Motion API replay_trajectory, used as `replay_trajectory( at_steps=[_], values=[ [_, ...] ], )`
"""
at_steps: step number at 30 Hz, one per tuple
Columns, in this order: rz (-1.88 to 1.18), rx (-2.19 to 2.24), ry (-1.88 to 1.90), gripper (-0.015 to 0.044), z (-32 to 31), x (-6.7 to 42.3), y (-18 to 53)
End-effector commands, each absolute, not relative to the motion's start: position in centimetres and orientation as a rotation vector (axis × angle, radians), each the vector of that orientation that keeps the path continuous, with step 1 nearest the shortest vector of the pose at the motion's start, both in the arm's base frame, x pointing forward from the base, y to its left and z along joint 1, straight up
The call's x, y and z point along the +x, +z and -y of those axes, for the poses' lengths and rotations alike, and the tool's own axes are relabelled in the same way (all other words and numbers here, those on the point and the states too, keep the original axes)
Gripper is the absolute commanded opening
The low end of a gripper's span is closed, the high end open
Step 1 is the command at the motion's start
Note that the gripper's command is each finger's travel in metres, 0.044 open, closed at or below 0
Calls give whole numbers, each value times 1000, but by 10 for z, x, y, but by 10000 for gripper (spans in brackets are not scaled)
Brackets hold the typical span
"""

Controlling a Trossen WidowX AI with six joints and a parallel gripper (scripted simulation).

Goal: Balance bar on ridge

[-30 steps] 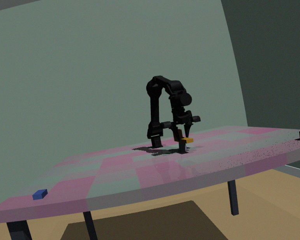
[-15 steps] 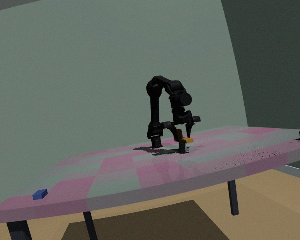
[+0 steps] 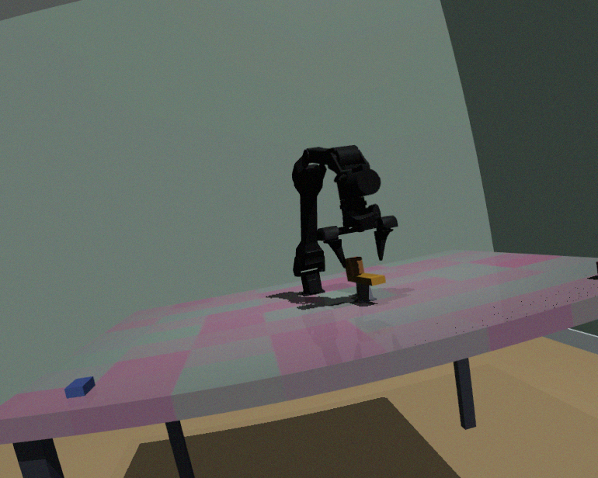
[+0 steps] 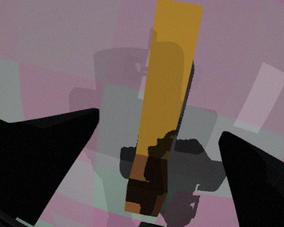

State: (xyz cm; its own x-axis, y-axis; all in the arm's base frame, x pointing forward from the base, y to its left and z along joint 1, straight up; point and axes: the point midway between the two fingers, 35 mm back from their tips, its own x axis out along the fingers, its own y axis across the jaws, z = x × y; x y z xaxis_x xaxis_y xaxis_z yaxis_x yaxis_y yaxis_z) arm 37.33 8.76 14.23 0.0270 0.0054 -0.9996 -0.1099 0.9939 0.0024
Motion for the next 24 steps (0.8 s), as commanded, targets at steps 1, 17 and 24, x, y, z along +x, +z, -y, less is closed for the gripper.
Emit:
replay_trajectory(
  at_steps=[1, 17, 24],
  values=[
    [-1513, -78, 93, 440, -87, 371, 188],
    [-1510, -78, 93, 440, -86, 368, 203],
    [-1510, -78, 93, 440, -86, 368, 203]
  ],
)
